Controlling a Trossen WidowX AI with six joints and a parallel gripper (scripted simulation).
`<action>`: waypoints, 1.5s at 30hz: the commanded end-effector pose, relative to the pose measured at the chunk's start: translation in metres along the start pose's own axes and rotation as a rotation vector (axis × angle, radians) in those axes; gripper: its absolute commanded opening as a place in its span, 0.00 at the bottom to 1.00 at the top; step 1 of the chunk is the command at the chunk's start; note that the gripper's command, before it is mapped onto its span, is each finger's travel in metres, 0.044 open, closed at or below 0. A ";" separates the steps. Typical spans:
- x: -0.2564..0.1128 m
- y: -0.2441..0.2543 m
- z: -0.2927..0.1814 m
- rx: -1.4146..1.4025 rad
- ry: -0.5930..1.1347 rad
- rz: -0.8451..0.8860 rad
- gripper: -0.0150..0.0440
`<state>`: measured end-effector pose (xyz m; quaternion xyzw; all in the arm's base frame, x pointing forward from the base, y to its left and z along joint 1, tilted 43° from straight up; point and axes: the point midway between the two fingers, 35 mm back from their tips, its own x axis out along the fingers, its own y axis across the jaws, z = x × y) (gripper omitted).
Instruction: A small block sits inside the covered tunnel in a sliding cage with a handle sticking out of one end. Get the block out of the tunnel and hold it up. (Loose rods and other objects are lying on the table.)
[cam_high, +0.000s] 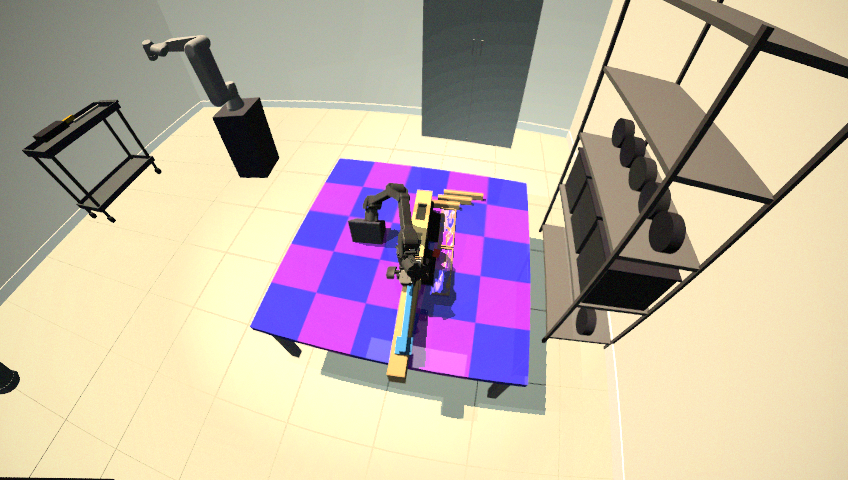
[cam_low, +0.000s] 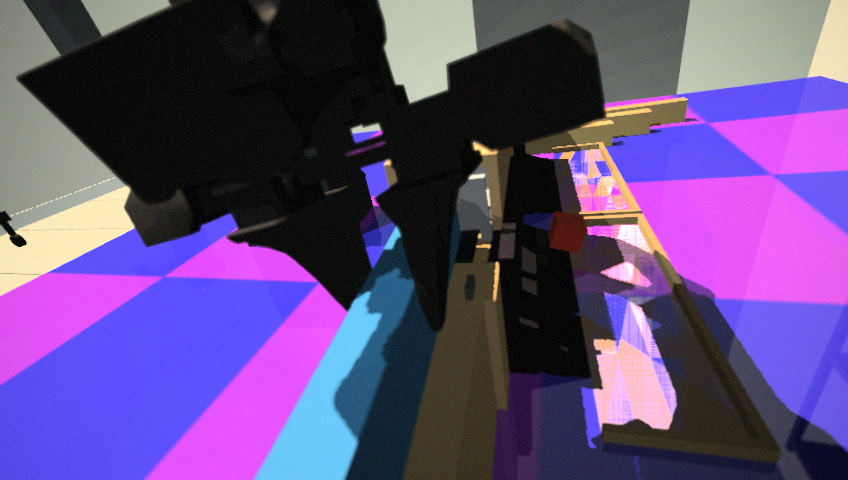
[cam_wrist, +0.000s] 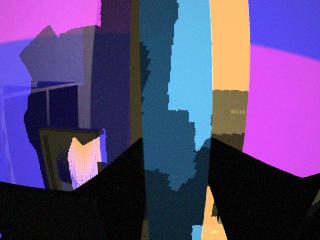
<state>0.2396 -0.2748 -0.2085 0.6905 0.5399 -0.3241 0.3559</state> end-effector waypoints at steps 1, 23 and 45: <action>0.004 -0.001 0.014 -0.011 -0.043 0.004 0.25; -0.032 0.005 0.004 -0.009 -0.035 0.002 0.97; -0.036 0.005 -0.042 -0.009 -0.038 0.002 1.00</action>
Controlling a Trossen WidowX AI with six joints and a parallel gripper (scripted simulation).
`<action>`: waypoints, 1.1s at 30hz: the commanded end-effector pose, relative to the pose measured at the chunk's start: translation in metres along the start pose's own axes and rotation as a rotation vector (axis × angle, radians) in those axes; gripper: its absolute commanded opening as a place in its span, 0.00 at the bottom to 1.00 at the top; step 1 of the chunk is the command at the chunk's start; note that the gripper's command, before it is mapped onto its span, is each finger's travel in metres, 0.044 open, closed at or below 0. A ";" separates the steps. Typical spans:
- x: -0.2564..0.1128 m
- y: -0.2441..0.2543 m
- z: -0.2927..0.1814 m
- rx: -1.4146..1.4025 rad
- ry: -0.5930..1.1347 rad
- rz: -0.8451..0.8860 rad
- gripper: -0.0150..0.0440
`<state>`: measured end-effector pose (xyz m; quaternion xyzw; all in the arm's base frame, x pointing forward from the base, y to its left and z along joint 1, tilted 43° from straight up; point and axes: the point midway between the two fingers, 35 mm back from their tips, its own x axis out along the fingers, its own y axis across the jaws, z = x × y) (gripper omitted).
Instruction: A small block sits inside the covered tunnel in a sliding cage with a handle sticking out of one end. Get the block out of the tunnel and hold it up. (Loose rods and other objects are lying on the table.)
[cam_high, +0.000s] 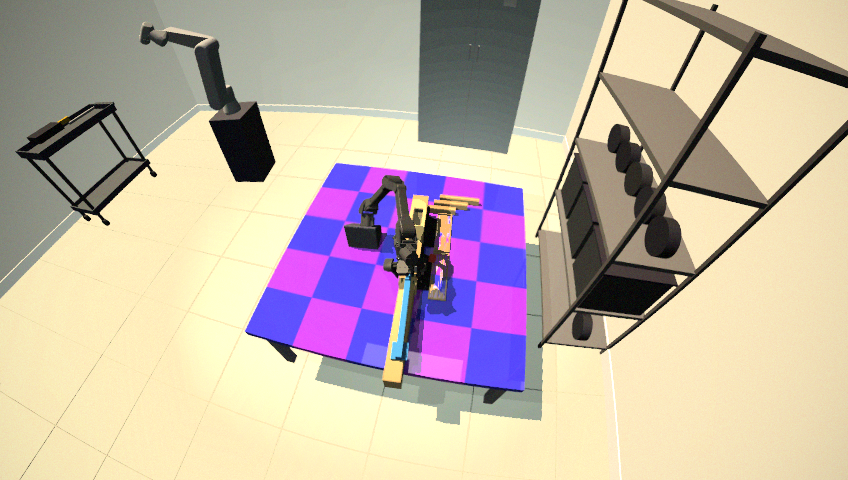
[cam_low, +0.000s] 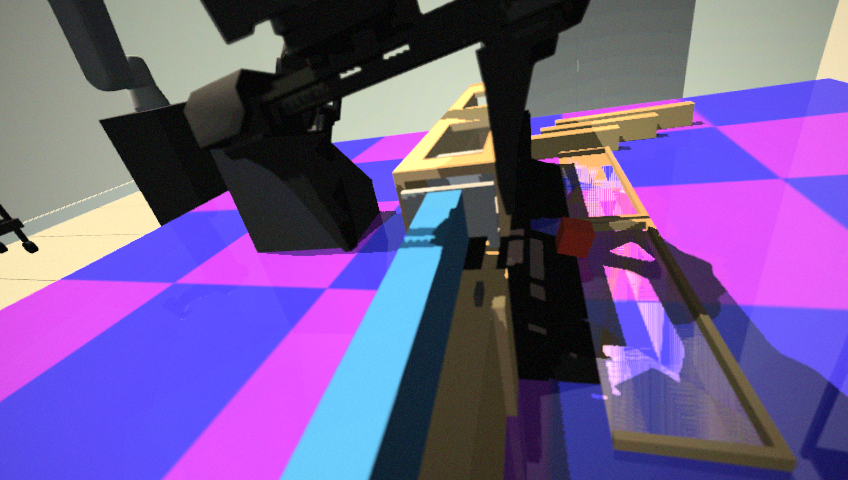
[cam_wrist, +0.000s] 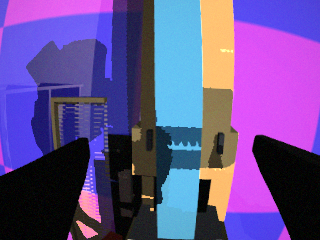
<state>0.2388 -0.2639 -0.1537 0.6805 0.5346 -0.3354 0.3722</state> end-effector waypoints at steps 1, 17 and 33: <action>0.006 -0.001 -0.004 0.005 0.005 0.003 1.00; 0.031 -0.005 -0.010 0.005 0.006 0.004 1.00; 0.030 -0.003 -0.009 -0.006 -0.007 0.006 0.64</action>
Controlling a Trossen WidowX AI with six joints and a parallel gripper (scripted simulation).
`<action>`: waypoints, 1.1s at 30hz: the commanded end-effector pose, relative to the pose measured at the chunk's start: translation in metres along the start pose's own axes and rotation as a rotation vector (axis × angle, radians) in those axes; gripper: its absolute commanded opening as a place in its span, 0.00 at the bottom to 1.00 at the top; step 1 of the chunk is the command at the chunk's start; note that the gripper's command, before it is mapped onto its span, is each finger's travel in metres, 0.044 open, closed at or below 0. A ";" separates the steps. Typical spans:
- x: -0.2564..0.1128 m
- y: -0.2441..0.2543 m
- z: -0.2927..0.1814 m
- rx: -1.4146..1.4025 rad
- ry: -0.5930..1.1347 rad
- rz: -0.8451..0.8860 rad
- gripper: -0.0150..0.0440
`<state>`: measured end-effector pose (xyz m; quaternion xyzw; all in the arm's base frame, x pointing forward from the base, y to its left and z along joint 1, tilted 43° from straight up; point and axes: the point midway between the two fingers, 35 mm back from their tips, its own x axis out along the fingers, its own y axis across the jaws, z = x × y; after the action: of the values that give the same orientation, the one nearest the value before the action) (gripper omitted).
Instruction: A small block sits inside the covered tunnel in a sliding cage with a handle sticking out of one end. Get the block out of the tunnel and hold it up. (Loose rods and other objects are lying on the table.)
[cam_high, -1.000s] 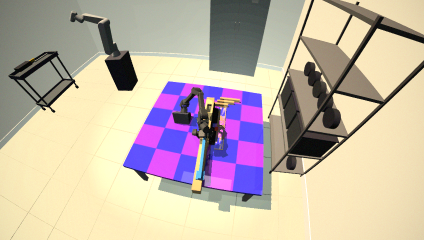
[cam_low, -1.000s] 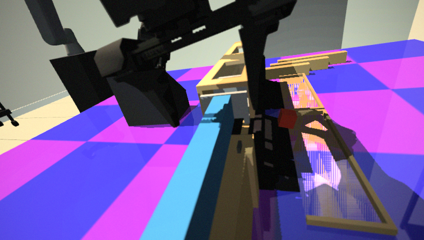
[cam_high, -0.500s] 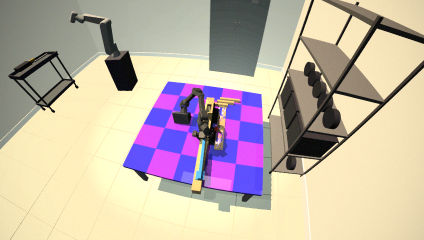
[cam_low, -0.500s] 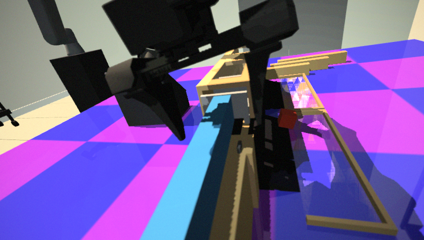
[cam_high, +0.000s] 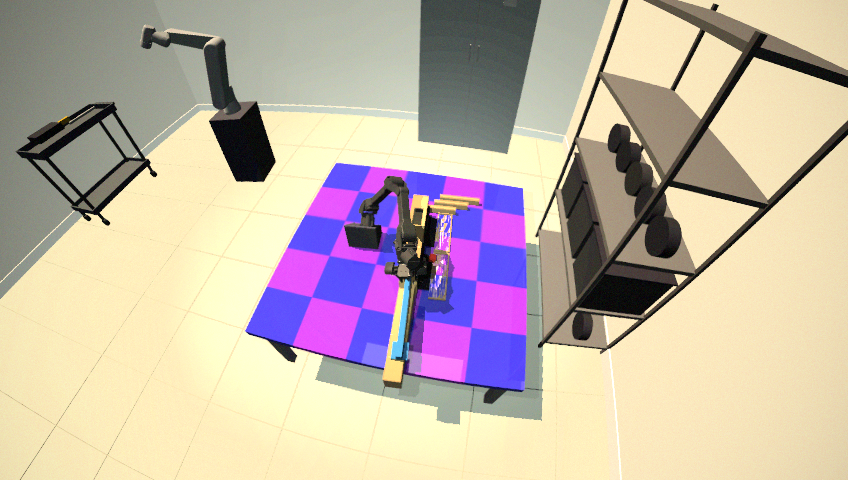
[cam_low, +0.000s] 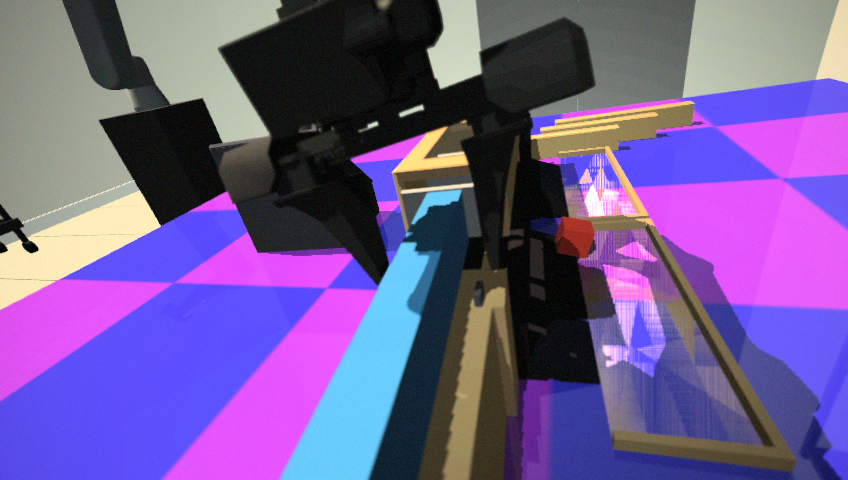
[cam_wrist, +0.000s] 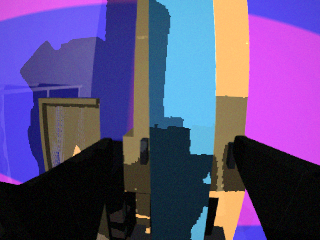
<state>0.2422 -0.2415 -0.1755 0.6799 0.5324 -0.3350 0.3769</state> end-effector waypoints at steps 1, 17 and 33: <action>0.000 0.000 0.000 -0.001 0.000 0.000 0.60; 0.003 0.001 0.014 0.001 0.001 0.000 0.25; 0.017 -0.004 0.059 0.009 0.007 -0.001 0.25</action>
<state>0.2421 -0.2657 -0.1988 0.6857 0.5438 -0.3235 0.3598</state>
